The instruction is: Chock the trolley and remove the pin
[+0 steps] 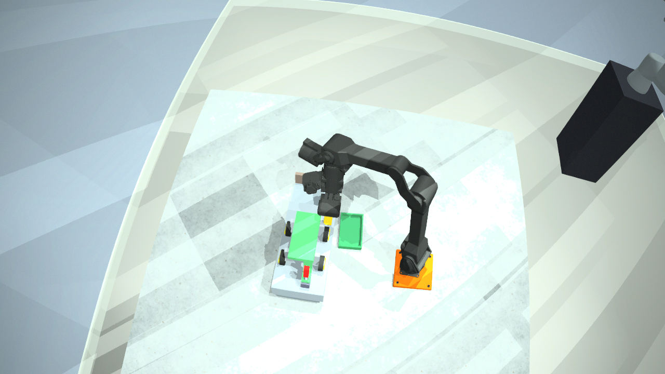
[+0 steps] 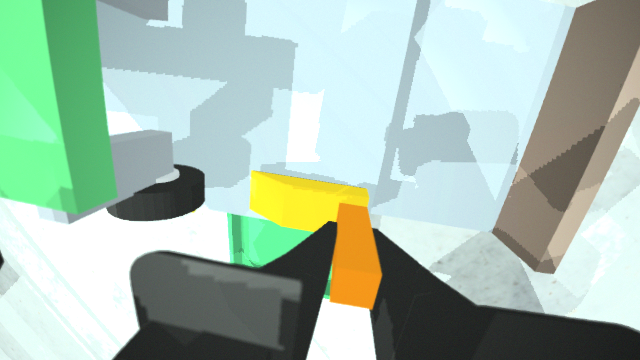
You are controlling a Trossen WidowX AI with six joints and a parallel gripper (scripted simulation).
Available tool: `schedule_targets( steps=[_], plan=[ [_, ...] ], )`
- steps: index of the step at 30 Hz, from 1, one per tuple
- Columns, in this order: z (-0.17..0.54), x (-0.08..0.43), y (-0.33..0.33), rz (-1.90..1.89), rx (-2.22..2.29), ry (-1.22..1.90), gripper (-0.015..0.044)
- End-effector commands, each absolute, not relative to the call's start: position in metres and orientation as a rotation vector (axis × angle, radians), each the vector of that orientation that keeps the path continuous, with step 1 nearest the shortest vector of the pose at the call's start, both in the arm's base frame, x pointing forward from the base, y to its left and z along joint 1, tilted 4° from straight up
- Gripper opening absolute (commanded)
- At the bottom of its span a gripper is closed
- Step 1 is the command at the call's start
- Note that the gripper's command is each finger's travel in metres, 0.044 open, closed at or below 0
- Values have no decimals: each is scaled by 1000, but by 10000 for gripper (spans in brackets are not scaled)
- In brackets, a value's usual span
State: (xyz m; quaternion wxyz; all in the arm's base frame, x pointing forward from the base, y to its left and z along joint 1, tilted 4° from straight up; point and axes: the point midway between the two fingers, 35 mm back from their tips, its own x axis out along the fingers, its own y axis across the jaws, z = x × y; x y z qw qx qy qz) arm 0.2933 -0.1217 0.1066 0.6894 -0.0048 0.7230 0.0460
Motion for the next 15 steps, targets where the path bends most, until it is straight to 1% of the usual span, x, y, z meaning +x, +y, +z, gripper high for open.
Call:
schedule_targets(
  steps=[1,15],
  plan=[
    [103,292,-120,104,-5,1618,0],
    [106,293,-109,104,-5,1618,0]
  ],
)
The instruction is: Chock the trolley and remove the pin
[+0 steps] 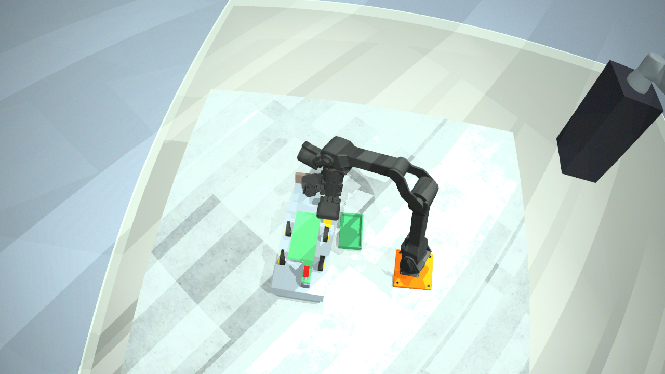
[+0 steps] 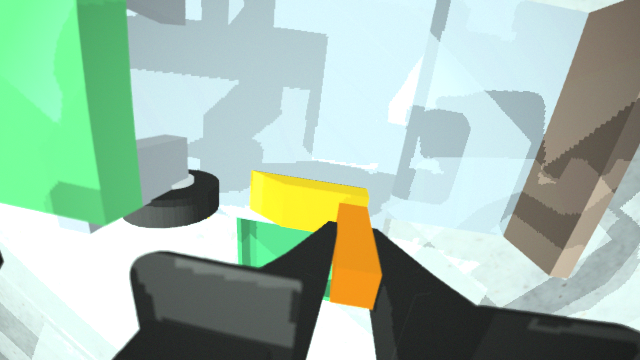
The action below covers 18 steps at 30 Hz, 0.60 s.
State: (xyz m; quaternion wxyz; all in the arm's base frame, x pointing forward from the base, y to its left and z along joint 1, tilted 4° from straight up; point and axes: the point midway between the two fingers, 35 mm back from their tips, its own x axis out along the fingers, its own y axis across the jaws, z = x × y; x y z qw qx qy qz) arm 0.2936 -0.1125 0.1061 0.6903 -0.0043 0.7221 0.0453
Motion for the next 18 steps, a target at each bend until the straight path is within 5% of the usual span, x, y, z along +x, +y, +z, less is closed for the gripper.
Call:
schedule_targets(
  steps=[1,18],
  plan=[
    [106,293,-108,104,-4,1618,0],
    [109,294,-91,105,-3,1618,0]
  ],
)
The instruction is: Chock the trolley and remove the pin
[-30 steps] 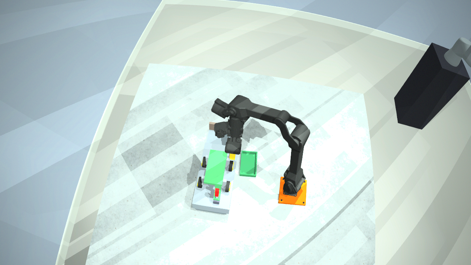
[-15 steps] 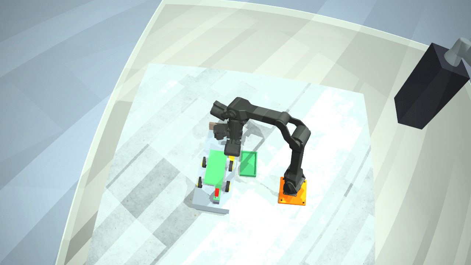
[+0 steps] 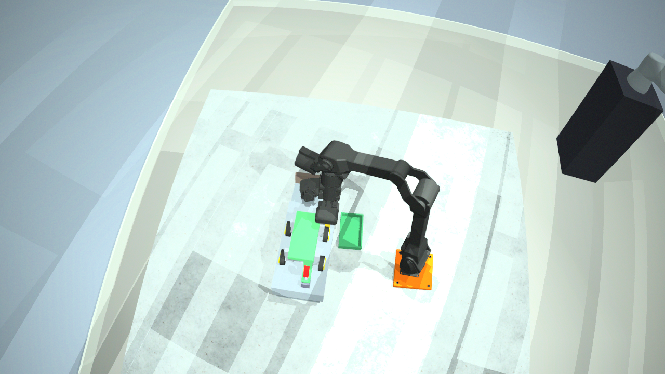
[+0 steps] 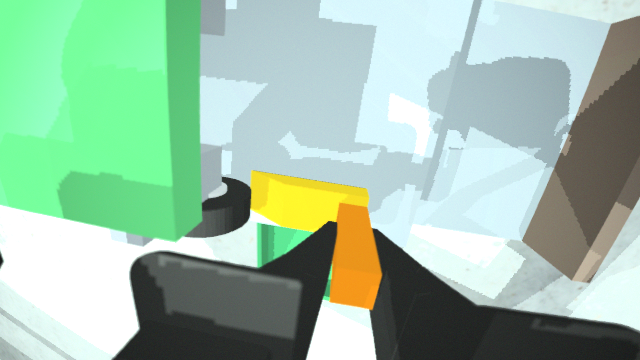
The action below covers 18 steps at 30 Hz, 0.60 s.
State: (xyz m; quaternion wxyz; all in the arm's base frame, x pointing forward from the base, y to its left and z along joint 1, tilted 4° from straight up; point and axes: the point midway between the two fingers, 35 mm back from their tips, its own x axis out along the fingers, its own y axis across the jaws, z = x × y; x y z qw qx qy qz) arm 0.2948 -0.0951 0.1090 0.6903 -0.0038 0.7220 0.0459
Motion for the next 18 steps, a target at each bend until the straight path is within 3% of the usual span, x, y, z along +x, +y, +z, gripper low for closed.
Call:
schedule_targets(
  steps=[1,12,18],
  plan=[
    [109,294,-90,105,-3,1618,0],
    [109,295,-93,100,-9,1615,0],
    [109,295,-93,100,-9,1615,157]
  ],
)
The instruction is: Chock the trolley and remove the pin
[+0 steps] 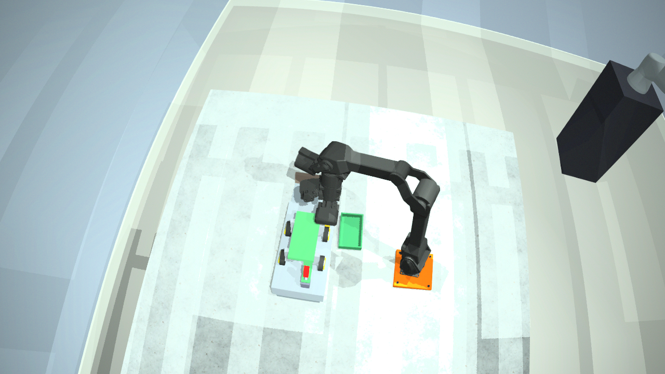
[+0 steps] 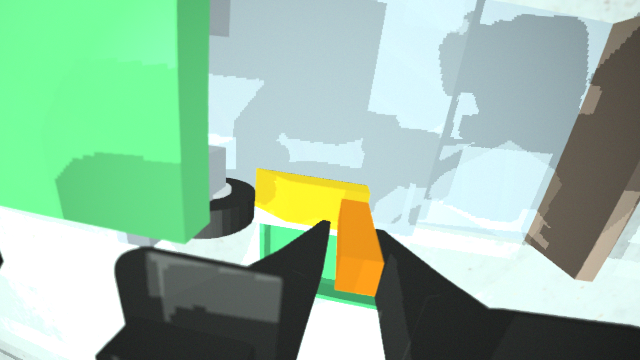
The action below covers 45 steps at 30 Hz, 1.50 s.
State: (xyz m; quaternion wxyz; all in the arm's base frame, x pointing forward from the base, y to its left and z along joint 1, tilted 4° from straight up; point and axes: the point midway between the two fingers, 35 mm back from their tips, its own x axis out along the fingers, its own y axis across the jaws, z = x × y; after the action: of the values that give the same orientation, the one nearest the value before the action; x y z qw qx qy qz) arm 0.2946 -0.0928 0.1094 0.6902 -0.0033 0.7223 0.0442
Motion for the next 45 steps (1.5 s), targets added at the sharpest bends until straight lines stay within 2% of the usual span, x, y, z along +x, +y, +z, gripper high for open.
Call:
schedule_targets(
  steps=[1,22,26,30,45],
  plan=[
    [109,295,-93,100,-9,1615,184],
    [167,297,-97,105,-4,1618,190],
    [160,296,-96,101,-4,1619,295],
    [165,300,-90,33,49,1604,190],
    [183,321,-28,-331,487,1543,190]
  ],
)
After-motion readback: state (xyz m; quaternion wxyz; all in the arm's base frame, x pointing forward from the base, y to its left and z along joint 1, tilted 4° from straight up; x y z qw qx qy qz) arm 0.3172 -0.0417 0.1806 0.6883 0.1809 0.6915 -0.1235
